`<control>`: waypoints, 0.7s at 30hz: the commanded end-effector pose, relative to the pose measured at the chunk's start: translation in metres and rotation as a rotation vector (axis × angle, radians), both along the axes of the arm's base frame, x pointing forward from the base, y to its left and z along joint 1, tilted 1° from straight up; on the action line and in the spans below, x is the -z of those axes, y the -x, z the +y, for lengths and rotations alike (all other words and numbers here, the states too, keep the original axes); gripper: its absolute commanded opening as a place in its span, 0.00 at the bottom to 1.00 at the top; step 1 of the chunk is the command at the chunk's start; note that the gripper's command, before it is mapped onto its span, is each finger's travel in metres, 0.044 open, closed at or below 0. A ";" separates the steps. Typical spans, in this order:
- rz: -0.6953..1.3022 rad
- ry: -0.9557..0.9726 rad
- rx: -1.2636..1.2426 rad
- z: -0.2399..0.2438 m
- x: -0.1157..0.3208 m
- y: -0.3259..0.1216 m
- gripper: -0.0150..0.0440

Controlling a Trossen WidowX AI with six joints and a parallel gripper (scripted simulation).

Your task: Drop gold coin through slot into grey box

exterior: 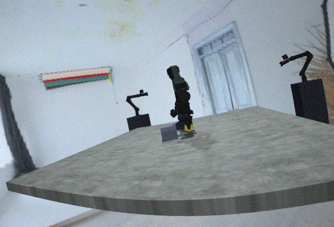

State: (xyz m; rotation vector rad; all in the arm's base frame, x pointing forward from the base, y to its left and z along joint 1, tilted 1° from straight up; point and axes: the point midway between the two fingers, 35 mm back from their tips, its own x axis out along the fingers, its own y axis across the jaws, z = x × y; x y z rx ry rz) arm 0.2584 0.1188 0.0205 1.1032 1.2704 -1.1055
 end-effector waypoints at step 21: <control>-0.013 -0.002 0.003 0.000 -0.063 0.000 0.25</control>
